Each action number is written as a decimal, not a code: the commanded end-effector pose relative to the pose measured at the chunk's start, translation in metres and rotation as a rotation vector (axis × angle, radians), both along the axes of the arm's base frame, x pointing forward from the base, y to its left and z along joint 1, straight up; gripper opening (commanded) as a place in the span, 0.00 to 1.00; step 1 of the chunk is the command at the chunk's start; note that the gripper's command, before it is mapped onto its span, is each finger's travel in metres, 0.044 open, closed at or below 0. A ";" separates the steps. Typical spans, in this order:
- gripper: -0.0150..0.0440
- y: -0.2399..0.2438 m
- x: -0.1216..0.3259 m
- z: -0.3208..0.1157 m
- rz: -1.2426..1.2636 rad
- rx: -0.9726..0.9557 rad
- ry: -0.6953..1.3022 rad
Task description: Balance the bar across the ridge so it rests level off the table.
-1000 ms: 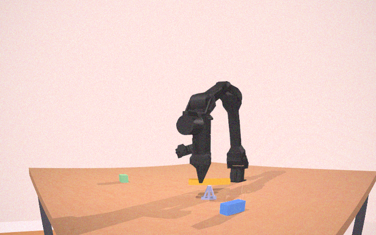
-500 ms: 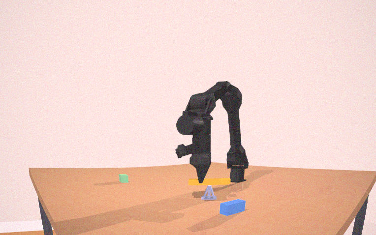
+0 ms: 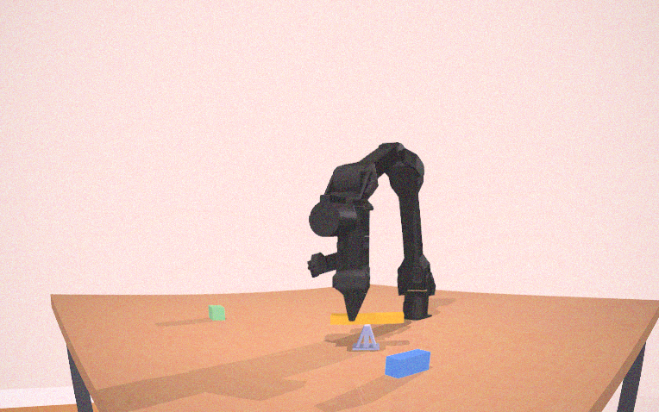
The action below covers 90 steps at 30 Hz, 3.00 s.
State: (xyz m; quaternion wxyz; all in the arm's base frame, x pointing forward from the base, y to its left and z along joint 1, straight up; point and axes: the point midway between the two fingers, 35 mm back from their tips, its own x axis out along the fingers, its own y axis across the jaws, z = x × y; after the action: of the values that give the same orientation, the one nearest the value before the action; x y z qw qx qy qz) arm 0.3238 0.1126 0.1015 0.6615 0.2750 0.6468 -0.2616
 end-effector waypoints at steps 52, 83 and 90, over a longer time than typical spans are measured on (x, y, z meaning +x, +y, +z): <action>0.55 0.000 0.000 0.000 0.000 0.000 0.000; 1.00 0.001 0.003 0.050 0.000 0.000 0.000; 1.00 -0.001 -0.003 0.100 0.000 0.000 0.000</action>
State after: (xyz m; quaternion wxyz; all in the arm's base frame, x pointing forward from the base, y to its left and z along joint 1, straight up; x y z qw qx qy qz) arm 0.3249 0.1129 0.1932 0.6651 0.2782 0.6430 -0.2586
